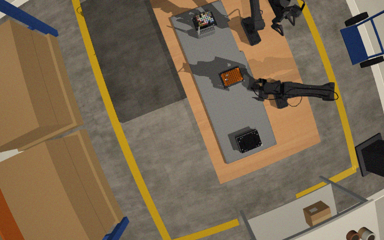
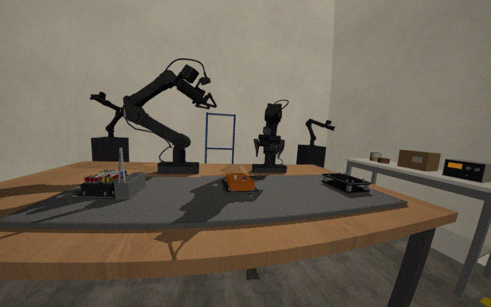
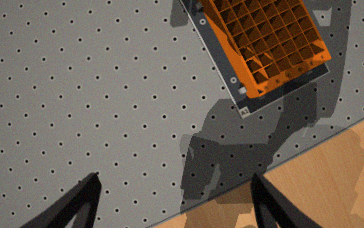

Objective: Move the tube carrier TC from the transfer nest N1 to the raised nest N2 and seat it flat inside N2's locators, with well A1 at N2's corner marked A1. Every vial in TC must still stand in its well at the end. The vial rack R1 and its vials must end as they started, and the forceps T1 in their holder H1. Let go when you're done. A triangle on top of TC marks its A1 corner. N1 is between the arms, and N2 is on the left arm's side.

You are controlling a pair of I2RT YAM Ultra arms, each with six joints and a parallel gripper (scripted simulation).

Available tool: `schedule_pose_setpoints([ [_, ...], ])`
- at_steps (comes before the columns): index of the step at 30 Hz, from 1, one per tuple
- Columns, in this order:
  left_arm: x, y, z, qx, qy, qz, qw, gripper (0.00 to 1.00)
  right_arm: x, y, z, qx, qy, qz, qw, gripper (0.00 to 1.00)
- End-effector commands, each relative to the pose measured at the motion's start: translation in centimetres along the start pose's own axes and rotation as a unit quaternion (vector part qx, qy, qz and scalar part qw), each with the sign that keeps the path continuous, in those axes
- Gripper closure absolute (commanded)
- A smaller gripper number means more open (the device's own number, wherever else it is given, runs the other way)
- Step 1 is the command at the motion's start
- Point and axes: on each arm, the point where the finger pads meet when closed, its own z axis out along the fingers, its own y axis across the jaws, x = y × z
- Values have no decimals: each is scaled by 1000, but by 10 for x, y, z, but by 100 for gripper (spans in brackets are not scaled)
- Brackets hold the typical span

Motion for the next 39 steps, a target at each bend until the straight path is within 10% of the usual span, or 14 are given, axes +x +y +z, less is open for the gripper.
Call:
schedule_pose_setpoints([
  [1,-18,-4,-4,0,-20,6,1000,0,-11,16,-6,-45,-15,-23,999,0],
  [39,-21,-28,-1,26,-20,45,998,0,-13,31,-10,-85,-22,-43,995,0],
])
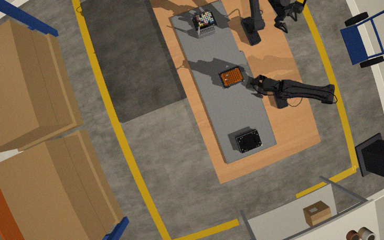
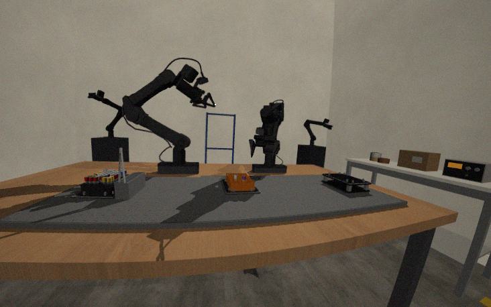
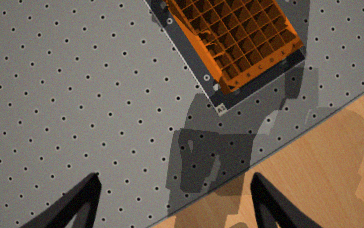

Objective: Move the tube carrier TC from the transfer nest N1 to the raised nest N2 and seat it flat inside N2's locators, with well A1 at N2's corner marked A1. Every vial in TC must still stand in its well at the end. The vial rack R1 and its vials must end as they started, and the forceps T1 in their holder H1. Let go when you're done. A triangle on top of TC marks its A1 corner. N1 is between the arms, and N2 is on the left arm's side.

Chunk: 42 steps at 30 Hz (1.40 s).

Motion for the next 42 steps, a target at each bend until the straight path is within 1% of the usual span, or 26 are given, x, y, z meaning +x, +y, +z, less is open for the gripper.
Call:
schedule_pose_setpoints([
  [1,-23,-4,-5,2,-26,8,1000,0,-10,5,-4,-16,-10,-10,1000,0],
  [21,-32,-30,1,35,-24,53,998,0,-10,6,-4,-19,-11,-12,1000,0],
  [42,-34,-40,3,46,-23,66,996,0,-10,7,-4,-20,-11,-12,1000,0],
])
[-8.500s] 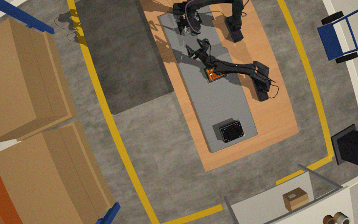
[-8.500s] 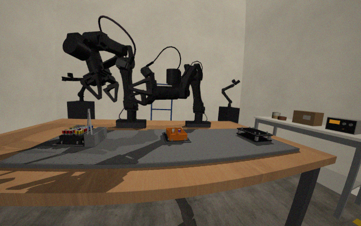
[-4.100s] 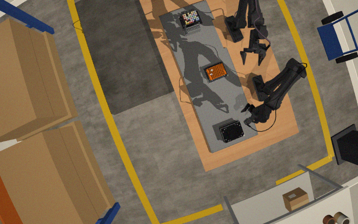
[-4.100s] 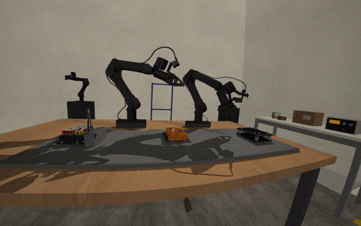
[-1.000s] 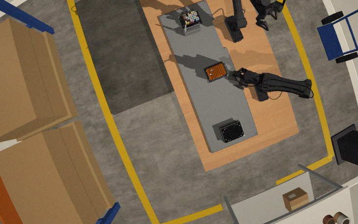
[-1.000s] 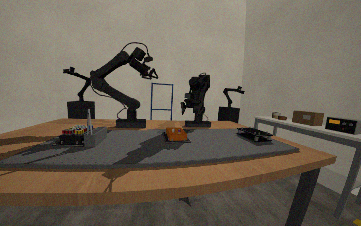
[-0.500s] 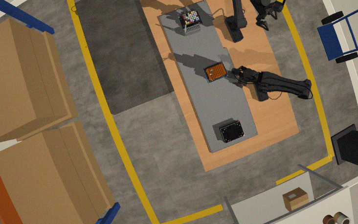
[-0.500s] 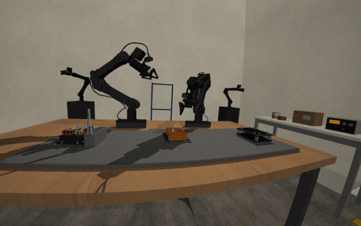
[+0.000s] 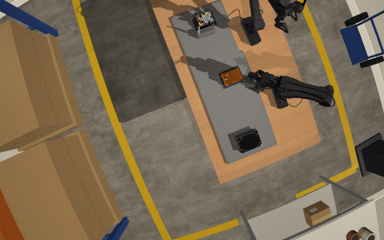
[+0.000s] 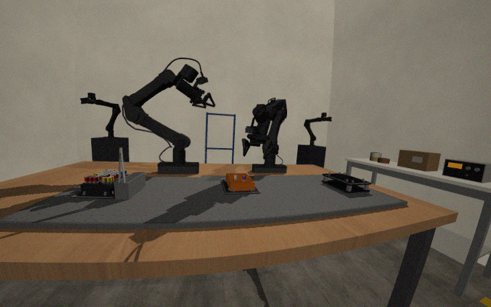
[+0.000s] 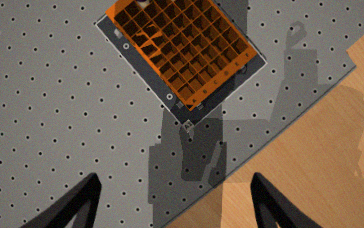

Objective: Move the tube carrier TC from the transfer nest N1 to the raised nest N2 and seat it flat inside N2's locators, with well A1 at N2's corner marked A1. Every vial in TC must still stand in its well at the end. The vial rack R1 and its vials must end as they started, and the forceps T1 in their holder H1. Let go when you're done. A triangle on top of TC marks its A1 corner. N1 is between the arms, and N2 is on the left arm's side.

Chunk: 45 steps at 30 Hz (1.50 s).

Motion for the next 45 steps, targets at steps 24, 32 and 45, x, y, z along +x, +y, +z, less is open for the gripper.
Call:
schedule_pose_setpoints([
  [24,-23,-4,-2,-2,-21,-10,1000,0,43,-35,-112,383,-73,133,911,0],
  [32,-52,-4,25,-37,53,-158,985,0,59,-25,-149,469,-131,156,859,0],
  [45,-65,-6,66,-80,219,-285,930,0,54,-89,-157,539,-127,224,802,0],
])
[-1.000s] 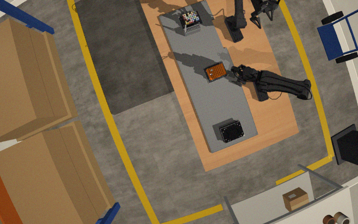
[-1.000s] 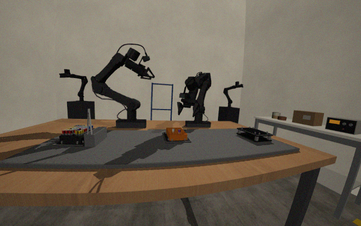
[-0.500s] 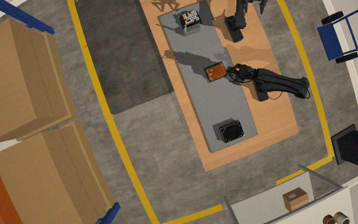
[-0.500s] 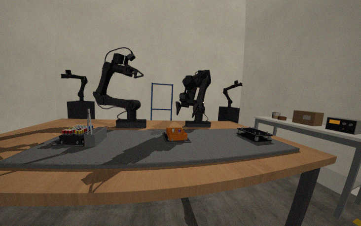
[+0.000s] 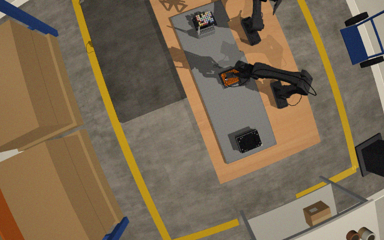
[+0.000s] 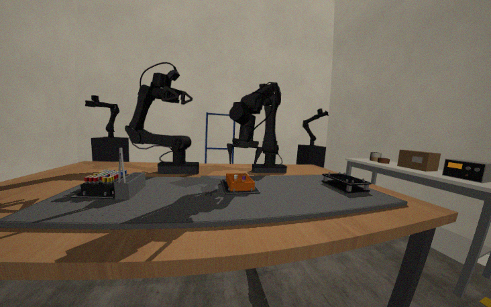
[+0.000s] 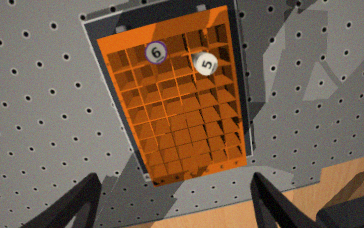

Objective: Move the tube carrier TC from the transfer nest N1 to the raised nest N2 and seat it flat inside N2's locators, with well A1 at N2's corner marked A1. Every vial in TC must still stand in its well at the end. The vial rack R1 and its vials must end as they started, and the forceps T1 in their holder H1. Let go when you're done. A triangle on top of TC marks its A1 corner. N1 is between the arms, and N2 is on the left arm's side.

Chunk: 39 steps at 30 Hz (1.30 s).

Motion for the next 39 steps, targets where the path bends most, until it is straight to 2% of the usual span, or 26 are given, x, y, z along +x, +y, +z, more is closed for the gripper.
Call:
schedule_pose_setpoints([
  [1,-3,1,-2,-27,57,-66,996,0,-13,-23,49,64,29,34,997,0],
  [4,-11,-3,3,-40,81,-91,992,0,-4,-28,83,101,66,36,992,0],
  [6,-11,-3,3,-40,81,-91,992,0,-4,-28,83,101,66,36,992,0],
  [12,-22,-7,9,-49,99,-113,987,0,11,-36,108,153,104,32,982,0],
  [20,-32,-11,9,-43,89,-111,989,0,15,-36,108,157,117,26,980,0],
  [39,-24,-6,40,-48,96,-111,988,0,17,-27,111,128,123,15,984,0],
])
